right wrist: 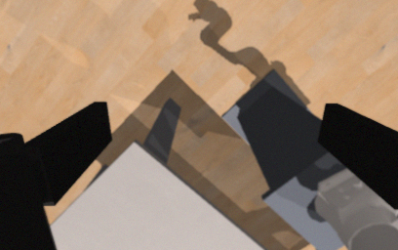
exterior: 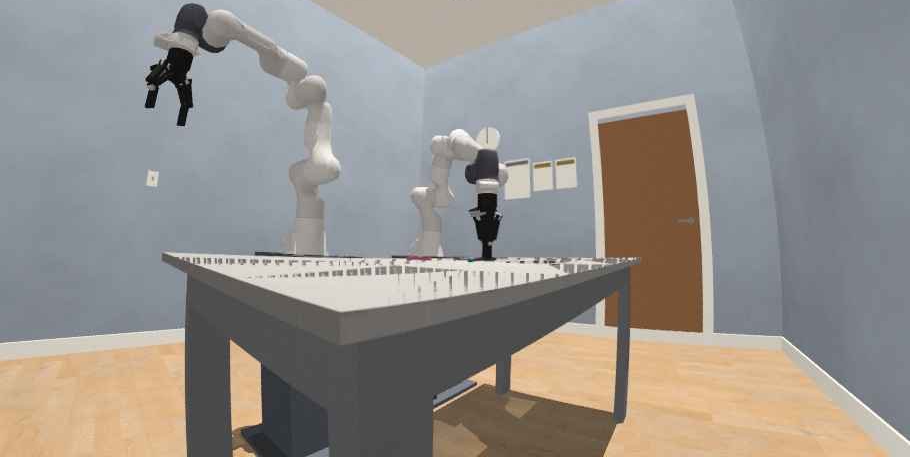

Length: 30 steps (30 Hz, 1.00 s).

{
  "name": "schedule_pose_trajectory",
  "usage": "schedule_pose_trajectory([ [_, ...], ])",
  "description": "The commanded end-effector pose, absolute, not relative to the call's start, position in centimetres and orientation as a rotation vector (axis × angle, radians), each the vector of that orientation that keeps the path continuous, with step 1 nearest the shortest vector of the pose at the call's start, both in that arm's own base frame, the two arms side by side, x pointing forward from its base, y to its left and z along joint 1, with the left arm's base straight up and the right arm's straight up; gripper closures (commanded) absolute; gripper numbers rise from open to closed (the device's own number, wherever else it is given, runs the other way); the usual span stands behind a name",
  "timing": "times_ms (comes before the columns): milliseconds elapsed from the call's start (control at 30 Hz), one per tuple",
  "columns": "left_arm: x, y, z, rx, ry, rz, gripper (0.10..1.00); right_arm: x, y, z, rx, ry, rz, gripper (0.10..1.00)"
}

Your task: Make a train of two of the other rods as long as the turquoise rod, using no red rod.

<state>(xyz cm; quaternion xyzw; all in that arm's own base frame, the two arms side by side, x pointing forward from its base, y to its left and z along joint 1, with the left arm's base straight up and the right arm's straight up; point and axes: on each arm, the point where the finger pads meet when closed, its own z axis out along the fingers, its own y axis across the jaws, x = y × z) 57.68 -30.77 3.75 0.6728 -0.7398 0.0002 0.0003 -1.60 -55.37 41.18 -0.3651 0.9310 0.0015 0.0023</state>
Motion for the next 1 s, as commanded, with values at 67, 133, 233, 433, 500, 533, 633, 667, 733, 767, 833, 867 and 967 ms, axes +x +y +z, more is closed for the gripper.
schedule_pose_trajectory([
  [67,57.67,-30.75,3.71,2.118,-2.321,0.000,0.974,-1.79,-55.42,41.30,-1.155,2.922,0.000,0.098],
  [133,57.67,-30.75,3.71,2.118,-2.321,0.000,0.974,-1.79,-55.42,41.30,-1.155,2.922,0.000,0.098],
  [233,57.67,-30.75,3.71,2.118,-2.321,0.000,0.974,-1.79,-55.42,41.30,-1.155,2.922,0.000,0.098],
  [433,57.67,-30.75,3.71,2.118,-2.321,0.000,0.974,-1.79,-55.42,41.30,-1.155,2.922,0.000,0.098],
  [500,57.67,-30.75,3.71,2.118,-2.321,0.000,0.974,-1.79,-55.42,41.30,-1.155,2.922,0.000,0.098],
  [533,57.67,-30.75,3.71,2.118,-2.321,0.000,0.974,-1.79,-55.42,41.30,-1.155,2.922,0.000,0.098],
  [633,57.67,-30.75,3.71,2.118,-2.321,0.000,0.952,-1.79,-55.42,41.30,-1.155,2.922,0.000,0.098],
  [667,57.67,-30.75,3.71,2.118,-2.321,0.000,0.952,-1.79,-55.42,41.30,-1.155,2.922,0.000,0.098],
  [733,57.67,-30.75,3.71,2.118,-2.321,0.000,0.931,-1.79,-55.42,41.30,-1.155,2.922,0.000,0.098],
  [767,57.67,-30.75,3.71,2.118,-2.321,0.000,0.931,-1.79,-55.42,41.30,-1.155,2.922,0.000,0.098],
  [833,57.67,-30.75,3.71,2.118,-2.321,0.000,0.910,-1.79,-55.42,41.30,-1.155,2.922,0.000,0.098],
  [867,57.67,-30.75,3.71,2.118,-2.321,0.000,0.910,-1.79,-55.42,41.30,-1.155,2.922,0.000,0.098],
  [967,57.67,-30.75,3.71,2.118,-2.321,0.000,0.910,-1.79,-55.42,41.30,-1.155,2.922,0.000,0.098],
])
